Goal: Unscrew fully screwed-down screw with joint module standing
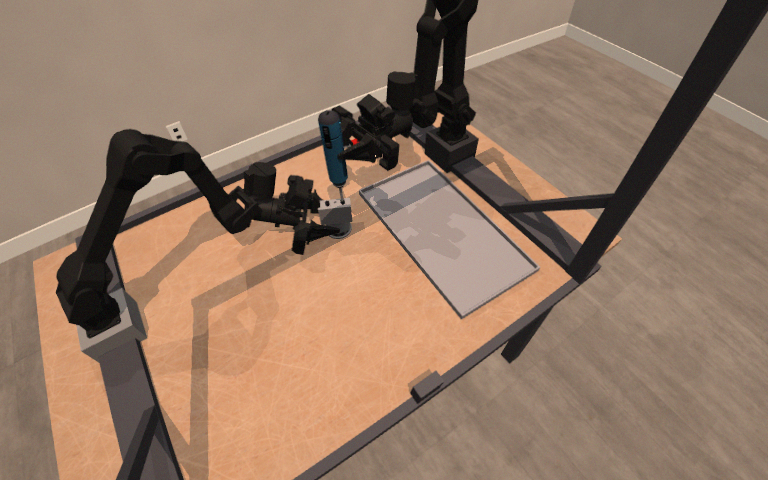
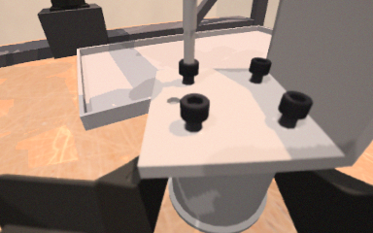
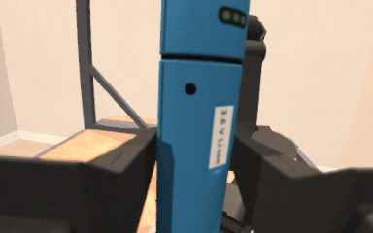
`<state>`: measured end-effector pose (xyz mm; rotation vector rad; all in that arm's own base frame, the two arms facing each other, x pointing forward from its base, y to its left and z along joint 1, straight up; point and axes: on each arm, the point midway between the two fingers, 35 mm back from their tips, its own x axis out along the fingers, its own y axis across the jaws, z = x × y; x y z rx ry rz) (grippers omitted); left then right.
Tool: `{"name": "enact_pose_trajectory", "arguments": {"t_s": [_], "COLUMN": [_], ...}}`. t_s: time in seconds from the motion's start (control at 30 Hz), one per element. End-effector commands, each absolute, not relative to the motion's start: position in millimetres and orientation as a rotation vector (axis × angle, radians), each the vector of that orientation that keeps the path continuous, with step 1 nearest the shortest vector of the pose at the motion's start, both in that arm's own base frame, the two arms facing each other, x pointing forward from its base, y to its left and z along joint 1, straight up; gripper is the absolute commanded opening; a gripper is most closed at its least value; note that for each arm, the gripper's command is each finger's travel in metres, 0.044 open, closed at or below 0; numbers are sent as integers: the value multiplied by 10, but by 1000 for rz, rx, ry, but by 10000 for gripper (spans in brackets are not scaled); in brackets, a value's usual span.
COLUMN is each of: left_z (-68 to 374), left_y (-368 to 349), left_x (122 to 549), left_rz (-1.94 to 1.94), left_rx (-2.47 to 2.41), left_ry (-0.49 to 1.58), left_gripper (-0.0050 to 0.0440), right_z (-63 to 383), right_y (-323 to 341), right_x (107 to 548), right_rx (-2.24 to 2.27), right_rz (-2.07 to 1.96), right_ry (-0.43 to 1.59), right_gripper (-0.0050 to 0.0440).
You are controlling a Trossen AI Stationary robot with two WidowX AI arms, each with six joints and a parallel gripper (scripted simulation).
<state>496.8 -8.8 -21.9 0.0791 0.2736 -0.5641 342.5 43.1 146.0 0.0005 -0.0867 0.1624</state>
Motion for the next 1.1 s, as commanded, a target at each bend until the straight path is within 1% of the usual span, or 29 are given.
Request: {"name": "enact_pose_trajectory", "arguments": {"t_s": [0.0,0.13,0.33,0.47,0.6,0.67,0.8,0.87,1.0,1.07], "left_z": [-110,-110,-110,-110,-110,-110,-110,-110,-110,-110], "left_y": [-85,-85,-85,-85,-85,-85,-85,-85,-85,-85], "left_x": [5004,5004,5004,5004,5004,5004,5004,5004,5004,5004], "left_rz": [-563,-563,-563,-563,-563,-563,-563,-563,-563,-563], "left_rx": [90,90,90,90,90,90,90,90,90,90], "left_ry": [250,250,250,250,250,250,250,250,250,250], "left_gripper": [244,244,244,244,244,244,244,244,244,244], "right_z": [1347,1364,1630,2105,2610,2610,2903,2923,2712,2670], "right_y": [427,427,431,432,424,424,421,422,424,425], "right_x": [3405,3405,3457,3486,3412,3412,3359,3363,3388,3391], "right_rx": [-4,-4,-4,-3,-2,-2,-2,-2,-4,-4], "right_rz": [162,162,162,161,161,161,161,161,162,162], "right_ry": [-50,-49,-68,-147,-238,-238,-244,-214,-93,-73], "right_gripper": [162,162,162,162,162,162,162,162,162,162]}}
